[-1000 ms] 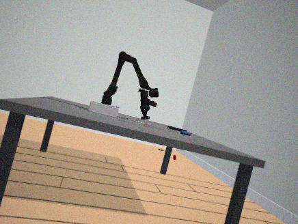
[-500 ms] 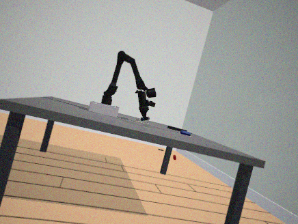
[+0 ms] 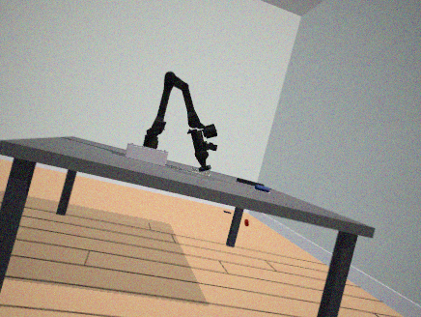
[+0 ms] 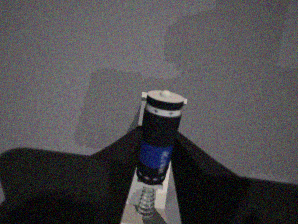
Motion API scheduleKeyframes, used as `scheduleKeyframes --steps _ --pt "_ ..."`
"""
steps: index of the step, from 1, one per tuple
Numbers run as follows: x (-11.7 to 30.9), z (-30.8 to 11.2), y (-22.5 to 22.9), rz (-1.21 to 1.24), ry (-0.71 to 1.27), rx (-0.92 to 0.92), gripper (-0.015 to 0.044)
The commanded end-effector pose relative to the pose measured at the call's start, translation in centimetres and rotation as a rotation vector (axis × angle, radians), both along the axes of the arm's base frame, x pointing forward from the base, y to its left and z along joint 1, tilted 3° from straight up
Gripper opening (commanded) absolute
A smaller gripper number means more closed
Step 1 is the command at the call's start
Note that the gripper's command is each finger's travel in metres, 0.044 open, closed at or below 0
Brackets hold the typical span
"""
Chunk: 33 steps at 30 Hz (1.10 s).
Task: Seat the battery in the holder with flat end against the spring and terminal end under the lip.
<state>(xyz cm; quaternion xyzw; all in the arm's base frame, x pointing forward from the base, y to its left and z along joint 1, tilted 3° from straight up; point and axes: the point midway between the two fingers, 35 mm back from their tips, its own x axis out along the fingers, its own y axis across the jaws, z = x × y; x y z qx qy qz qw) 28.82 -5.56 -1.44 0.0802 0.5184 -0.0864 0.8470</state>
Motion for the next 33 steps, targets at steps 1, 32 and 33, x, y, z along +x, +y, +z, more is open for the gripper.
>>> scheduleKeyframes --steps 1,32,33 --pt "-0.3 -0.2 0.0 -0.006 -0.016 -0.005 0.0080" --pt "-2.6 -0.6 0.6 -0.006 -0.014 -0.002 0.0080" --pt "-2.6 -0.6 0.6 -0.005 -0.013 -0.002 0.0080"
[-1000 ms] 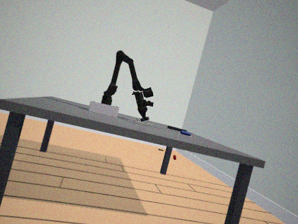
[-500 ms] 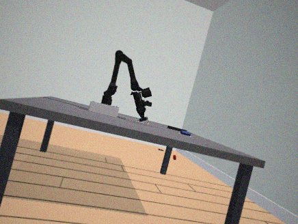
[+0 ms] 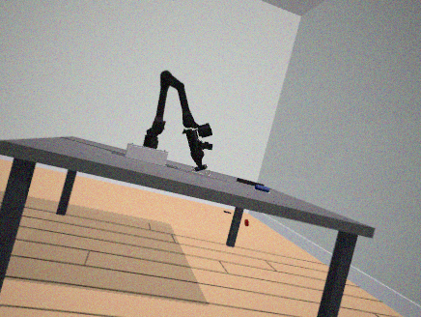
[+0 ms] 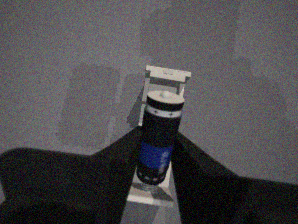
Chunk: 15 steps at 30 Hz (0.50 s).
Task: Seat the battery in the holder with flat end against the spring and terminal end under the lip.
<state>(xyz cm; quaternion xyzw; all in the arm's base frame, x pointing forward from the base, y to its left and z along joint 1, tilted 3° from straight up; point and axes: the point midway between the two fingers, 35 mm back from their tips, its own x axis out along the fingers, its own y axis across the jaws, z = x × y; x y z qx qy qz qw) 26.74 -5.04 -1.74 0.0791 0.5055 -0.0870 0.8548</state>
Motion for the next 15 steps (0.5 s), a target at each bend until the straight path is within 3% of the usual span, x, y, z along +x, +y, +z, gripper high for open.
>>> scheduleKeyframes --steps 1,15 --pt "-0.56 -0.26 0.10 -0.005 0.018 0.004 0.0080" --pt "-0.19 -0.48 0.02 -0.002 0.081 0.019 0.0080"
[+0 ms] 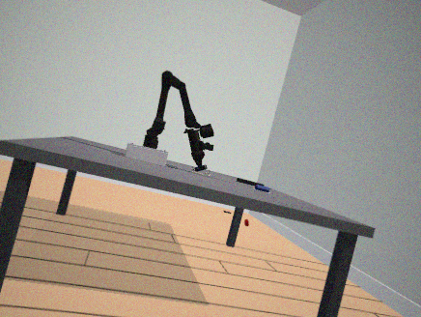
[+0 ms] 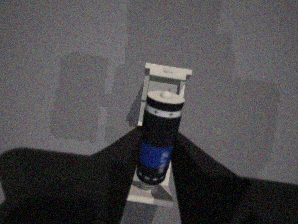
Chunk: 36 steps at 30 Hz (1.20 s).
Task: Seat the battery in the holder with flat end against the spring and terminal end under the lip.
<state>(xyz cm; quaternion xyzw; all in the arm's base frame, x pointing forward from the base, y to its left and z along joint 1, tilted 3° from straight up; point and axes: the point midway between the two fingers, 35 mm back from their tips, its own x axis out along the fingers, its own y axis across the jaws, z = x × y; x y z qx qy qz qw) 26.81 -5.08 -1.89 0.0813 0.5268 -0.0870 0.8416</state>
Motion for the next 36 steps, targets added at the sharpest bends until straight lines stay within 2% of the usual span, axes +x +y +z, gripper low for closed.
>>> scheduleKeyframes --steps 1,36 --pt "-0.22 -0.35 0.05 -0.001 0.037 0.010 0.0080" --pt "0.65 -0.86 -0.15 0.004 0.230 0.054 0.0080"
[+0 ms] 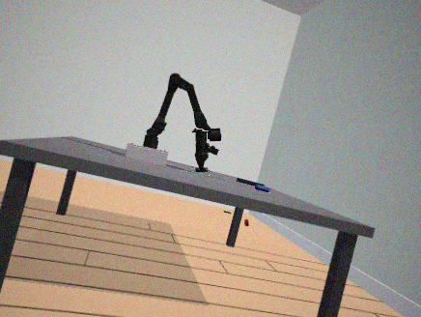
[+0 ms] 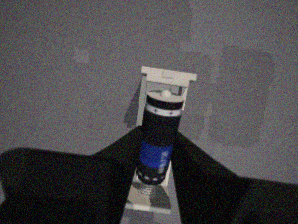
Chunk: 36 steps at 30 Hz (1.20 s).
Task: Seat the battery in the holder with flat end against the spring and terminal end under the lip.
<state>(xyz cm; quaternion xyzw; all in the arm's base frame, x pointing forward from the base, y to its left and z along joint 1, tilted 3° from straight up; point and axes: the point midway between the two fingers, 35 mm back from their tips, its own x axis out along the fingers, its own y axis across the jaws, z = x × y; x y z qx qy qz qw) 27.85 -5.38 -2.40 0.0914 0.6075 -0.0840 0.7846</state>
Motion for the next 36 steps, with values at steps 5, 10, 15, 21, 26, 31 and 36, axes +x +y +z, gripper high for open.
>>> scheduleKeyframes --steps 5,10,15,21,26,31,36 --pt "-0.30 -0.39 0.13 0.006 0.064 0.018 0.0080" --pt "-0.24 -0.43 0.11 0.007 0.092 0.025 0.0080" --pt "-0.19 -0.46 0.10 0.007 0.121 0.032 0.0080" --pt "-0.15 -0.48 0.09 0.008 0.157 0.040 0.0080" --pt "-0.13 -0.50 0.09 0.008 0.186 0.047 0.0080" --pt "-0.11 -0.52 0.09 0.009 0.216 0.053 0.0080" --pt "-0.08 -0.53 0.09 0.009 0.245 0.059 0.0080"
